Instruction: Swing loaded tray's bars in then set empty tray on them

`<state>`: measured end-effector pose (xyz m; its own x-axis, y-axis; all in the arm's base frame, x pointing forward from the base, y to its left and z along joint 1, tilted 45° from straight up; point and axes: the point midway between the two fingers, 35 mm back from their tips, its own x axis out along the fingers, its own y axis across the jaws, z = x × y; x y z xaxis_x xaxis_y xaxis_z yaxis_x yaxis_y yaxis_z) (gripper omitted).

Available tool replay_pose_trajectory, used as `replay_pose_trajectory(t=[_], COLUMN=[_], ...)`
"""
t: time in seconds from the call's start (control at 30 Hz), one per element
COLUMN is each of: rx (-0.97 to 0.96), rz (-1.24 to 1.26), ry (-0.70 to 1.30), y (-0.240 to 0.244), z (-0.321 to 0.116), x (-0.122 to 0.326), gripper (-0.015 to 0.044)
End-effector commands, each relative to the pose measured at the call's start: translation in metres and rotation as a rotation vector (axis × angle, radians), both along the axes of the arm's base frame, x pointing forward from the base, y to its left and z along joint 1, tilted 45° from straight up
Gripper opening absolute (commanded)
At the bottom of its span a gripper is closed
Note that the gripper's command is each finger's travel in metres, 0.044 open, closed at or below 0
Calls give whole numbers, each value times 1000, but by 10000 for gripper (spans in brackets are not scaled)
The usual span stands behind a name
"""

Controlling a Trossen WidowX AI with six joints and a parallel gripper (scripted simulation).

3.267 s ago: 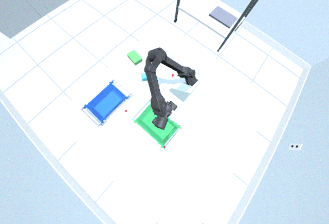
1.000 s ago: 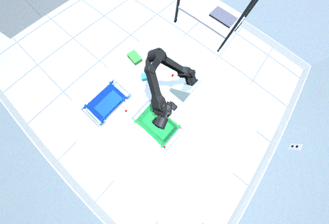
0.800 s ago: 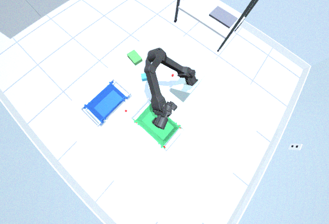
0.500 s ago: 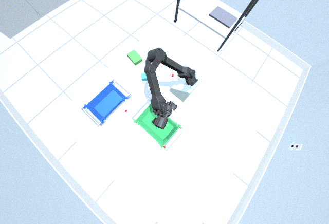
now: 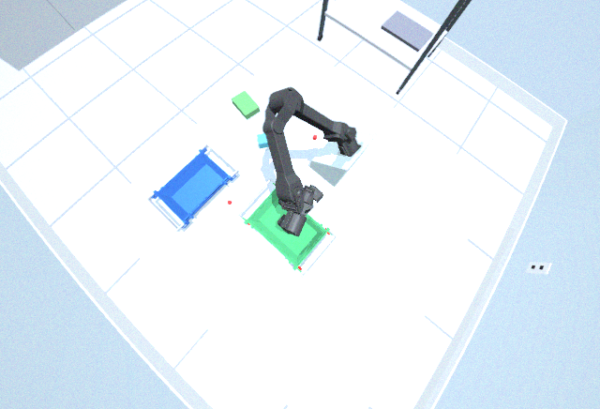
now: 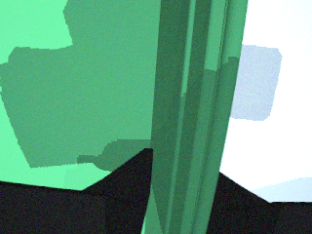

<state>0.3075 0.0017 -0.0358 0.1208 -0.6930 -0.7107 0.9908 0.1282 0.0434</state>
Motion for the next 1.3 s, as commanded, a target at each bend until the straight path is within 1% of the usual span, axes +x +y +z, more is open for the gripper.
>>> replay_pose_trajectory(t=[0.0,0.27,1.27], rx=[0,-4,-4], rz=[0,-11,-11], ry=[1,26,26], y=[0,-11,-11], z=[0,-10,-10], x=[0,-6,-6], gripper=[0,0,0])
